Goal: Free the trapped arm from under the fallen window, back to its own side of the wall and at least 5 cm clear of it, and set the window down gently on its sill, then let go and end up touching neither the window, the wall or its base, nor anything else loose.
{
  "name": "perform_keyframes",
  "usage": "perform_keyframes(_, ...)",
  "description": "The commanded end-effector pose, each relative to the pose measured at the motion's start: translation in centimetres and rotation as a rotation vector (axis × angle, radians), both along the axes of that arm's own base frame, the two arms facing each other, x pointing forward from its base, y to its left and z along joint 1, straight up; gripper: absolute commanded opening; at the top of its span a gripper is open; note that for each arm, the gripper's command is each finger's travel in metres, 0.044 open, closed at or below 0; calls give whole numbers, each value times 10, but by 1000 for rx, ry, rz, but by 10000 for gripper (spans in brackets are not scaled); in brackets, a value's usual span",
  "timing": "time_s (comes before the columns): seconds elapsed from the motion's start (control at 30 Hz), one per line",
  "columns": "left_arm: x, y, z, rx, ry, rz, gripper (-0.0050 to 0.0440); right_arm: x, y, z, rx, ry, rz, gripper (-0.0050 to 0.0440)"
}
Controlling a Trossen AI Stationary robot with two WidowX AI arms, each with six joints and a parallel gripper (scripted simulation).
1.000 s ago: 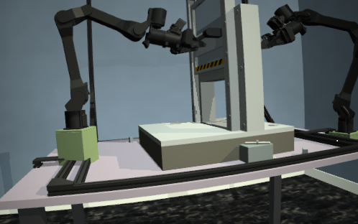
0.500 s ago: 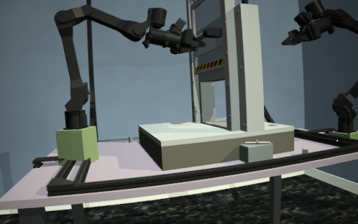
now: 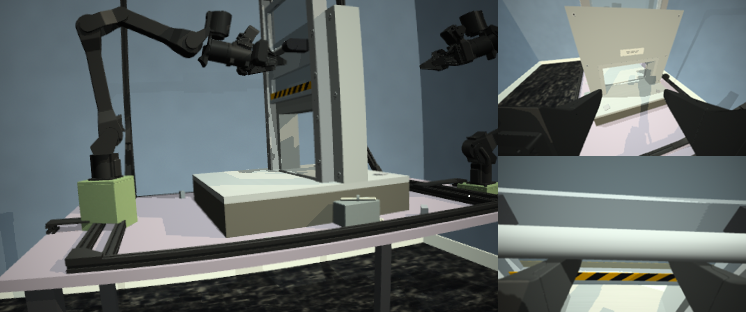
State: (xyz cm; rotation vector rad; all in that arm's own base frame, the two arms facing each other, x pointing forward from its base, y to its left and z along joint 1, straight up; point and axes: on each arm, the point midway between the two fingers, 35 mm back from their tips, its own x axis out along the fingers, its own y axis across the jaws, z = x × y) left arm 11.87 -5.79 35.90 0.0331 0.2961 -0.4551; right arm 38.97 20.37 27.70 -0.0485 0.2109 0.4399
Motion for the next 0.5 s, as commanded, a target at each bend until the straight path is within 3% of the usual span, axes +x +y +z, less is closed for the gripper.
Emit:
perform_keyframes(0.0,-10,3,-10,5,-15,-18,400,1,1,54,64,-133,3,400)
perform_keyframes(0.47,-31,9,-21,3,-61,-51,400,1,1,54,64,-133,3,400)
